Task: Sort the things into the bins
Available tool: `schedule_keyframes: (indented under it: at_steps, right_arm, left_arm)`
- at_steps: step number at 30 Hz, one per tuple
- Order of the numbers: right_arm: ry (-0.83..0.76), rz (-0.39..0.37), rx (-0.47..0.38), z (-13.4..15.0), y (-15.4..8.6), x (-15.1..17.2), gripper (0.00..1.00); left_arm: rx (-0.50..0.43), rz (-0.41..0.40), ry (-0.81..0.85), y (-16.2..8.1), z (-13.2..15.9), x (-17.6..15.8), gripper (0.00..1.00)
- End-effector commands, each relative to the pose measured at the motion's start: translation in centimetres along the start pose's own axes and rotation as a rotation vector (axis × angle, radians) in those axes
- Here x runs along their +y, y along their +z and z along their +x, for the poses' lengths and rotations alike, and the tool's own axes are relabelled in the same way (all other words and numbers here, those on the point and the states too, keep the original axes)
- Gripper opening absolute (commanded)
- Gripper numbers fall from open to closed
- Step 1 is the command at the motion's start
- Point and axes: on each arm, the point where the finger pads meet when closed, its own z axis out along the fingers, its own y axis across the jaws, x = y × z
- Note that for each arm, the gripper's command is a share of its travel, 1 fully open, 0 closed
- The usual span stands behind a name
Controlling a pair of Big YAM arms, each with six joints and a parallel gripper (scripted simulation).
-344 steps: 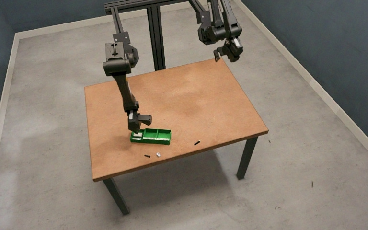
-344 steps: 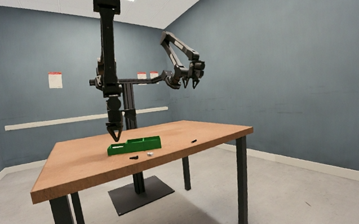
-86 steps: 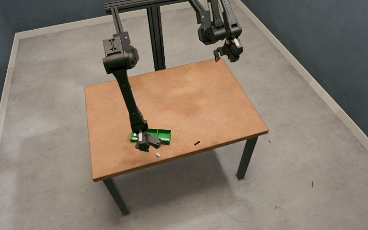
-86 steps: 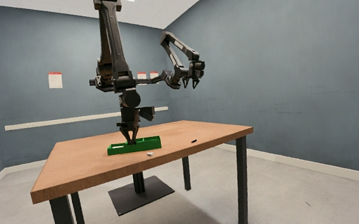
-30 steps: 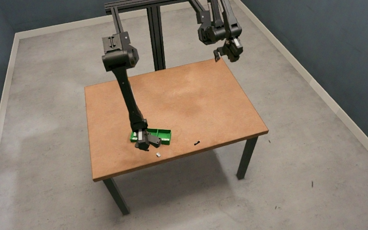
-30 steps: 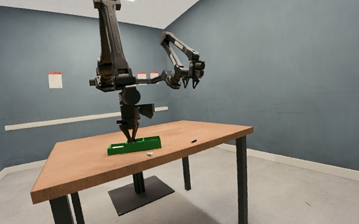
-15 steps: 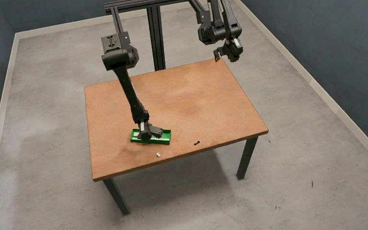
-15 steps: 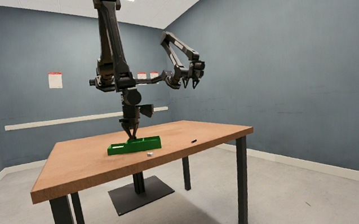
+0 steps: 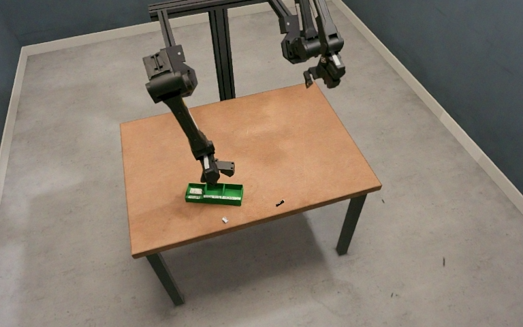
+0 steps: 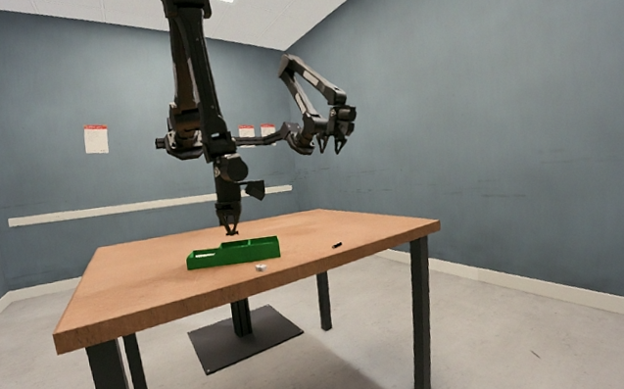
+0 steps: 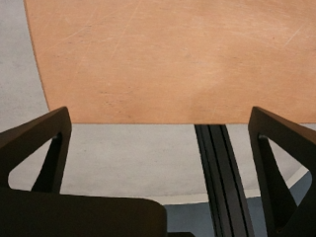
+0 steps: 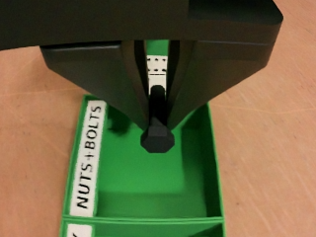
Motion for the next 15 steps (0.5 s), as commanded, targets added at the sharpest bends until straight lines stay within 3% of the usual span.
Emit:
schedule_keyframes:
  at_steps: [1,5,8,15]
  right_arm:
    - [0.0,-0.004,-0.01,-0.5,0.2,1.3,0.1]
    - [0.017,0.042,-0.013,-0.4,-0.4,-1.6,0.1]
    - [0.004,0.005,0.002,0.1,0.2,-0.5,0.1]
    - [-0.001,0.005,0.0,0.3,0.2,0.2,0.1]
  left_arm:
    - [-0.048,-0.003,-0.001,-1.9,-2.0,0.0,1.0]
    - [-0.048,-0.003,-0.001,-1.9,-2.0,0.0,1.0]
    - [-0.048,-0.003,-0.001,-1.9,-2.0,0.0,1.0]
    - [-0.048,-0.003,-0.001,-1.9,-2.0,0.0,1.0]
